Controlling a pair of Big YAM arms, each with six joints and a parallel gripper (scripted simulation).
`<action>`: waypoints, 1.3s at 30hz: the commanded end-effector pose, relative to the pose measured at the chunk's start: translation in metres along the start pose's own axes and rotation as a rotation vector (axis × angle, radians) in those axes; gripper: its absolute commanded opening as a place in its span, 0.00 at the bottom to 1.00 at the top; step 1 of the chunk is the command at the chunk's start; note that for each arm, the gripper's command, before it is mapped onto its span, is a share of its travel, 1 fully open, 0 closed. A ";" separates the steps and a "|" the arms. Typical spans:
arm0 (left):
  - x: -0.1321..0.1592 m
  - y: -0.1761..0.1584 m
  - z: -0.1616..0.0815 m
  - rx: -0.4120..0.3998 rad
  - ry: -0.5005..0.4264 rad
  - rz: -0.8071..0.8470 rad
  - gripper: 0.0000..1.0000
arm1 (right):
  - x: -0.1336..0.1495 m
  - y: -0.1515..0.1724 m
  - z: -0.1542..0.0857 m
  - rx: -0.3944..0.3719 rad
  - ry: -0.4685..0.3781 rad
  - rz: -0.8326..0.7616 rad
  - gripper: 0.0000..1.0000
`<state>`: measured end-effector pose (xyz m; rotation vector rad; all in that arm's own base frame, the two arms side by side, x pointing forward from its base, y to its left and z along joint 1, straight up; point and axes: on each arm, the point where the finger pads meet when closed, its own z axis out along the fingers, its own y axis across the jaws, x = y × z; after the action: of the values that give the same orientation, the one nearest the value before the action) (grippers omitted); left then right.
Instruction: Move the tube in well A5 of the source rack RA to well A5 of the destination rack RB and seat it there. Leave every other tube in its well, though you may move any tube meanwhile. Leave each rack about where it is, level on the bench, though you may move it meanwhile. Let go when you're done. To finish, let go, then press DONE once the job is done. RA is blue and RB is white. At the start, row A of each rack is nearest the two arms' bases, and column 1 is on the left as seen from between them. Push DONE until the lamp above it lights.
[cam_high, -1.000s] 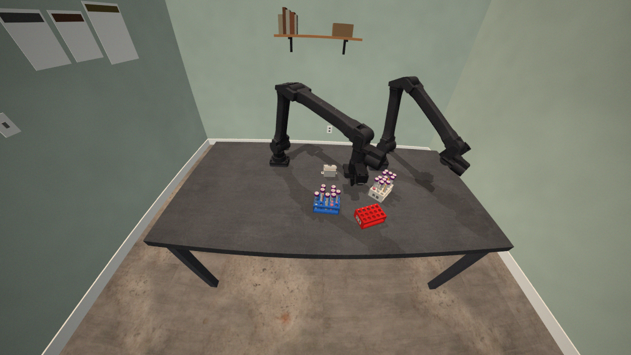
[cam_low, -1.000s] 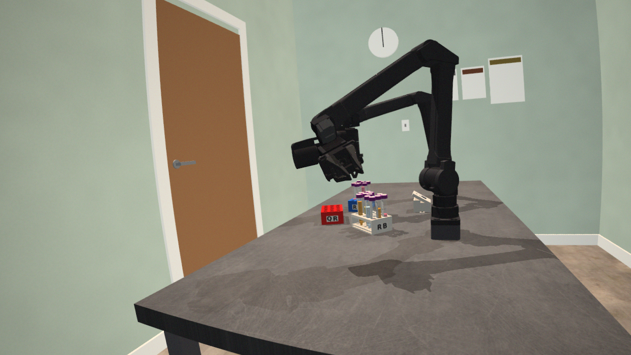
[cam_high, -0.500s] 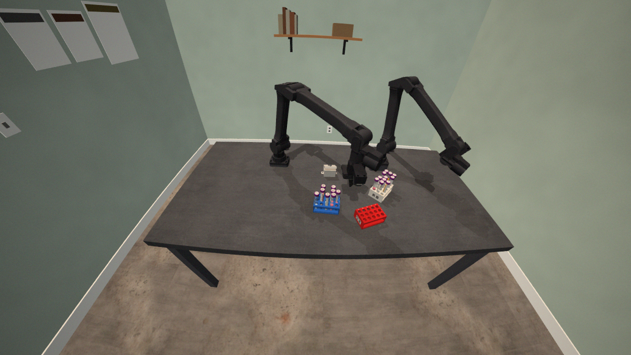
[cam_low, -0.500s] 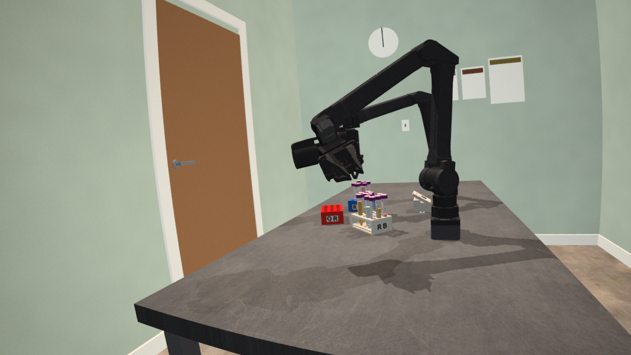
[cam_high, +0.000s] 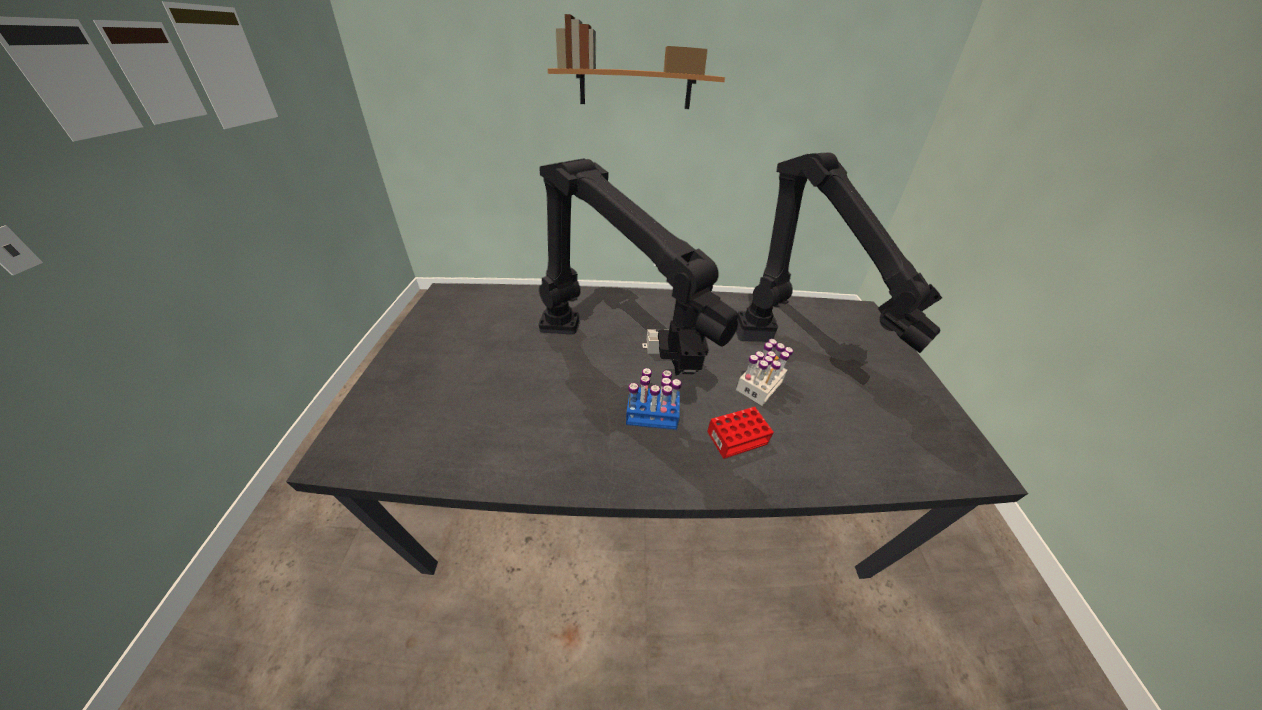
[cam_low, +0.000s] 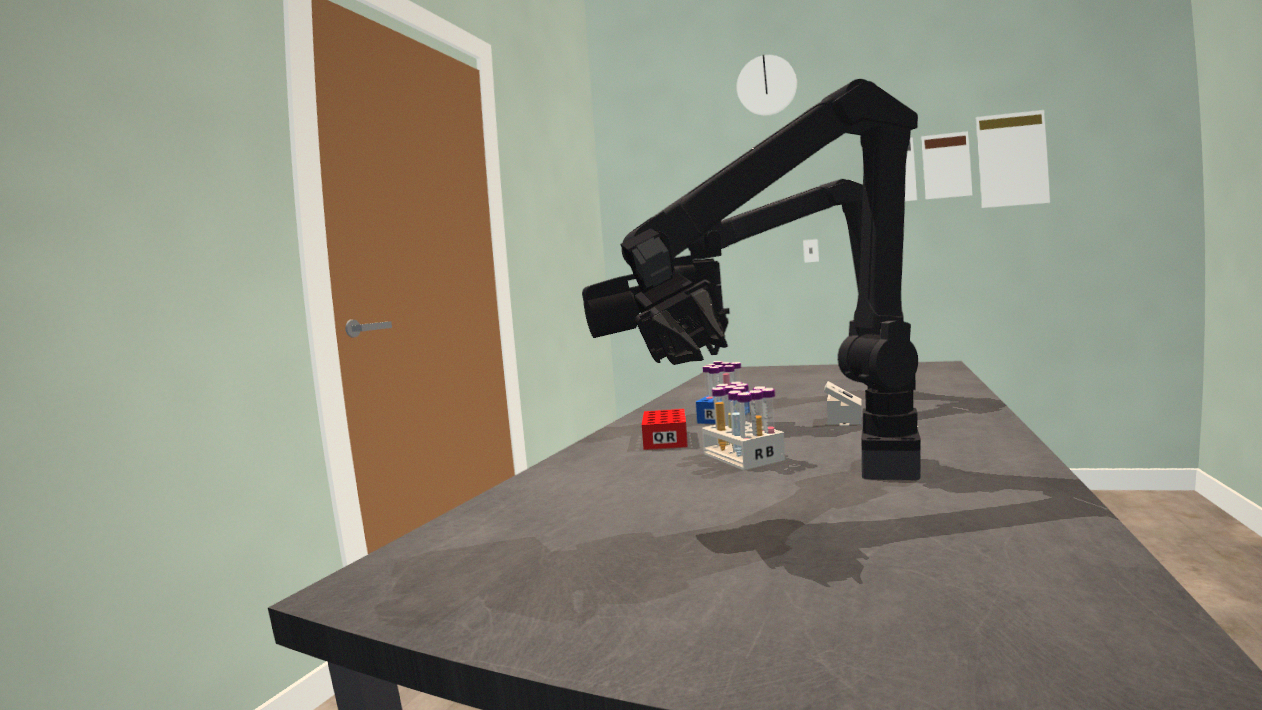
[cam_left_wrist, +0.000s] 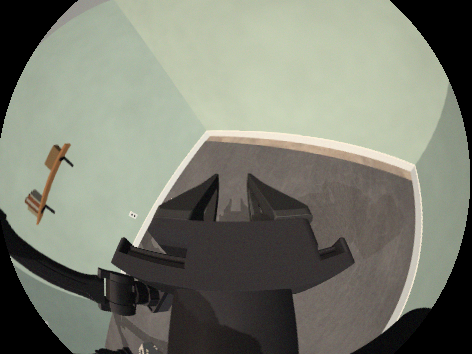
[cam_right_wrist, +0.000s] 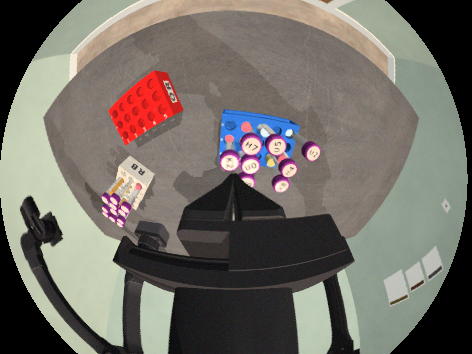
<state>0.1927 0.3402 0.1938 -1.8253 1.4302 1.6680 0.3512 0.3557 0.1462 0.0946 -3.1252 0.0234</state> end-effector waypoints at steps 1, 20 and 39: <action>-0.012 -0.004 -0.003 0.008 -0.003 -0.029 0.30 | -0.007 -0.012 -0.022 -0.040 -0.046 -0.014 0.00; -0.012 -0.004 -0.003 0.008 -0.003 -0.029 0.30 | -0.013 -0.001 -0.040 -0.063 -0.073 -0.021 0.00; -0.012 -0.004 -0.003 0.008 -0.003 -0.029 0.30 | -0.013 -0.001 -0.040 -0.063 -0.073 -0.021 0.00</action>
<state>0.1927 0.3402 0.1938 -1.8253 1.4302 1.6680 0.3532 0.3458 0.1512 0.1151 -3.1315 0.0125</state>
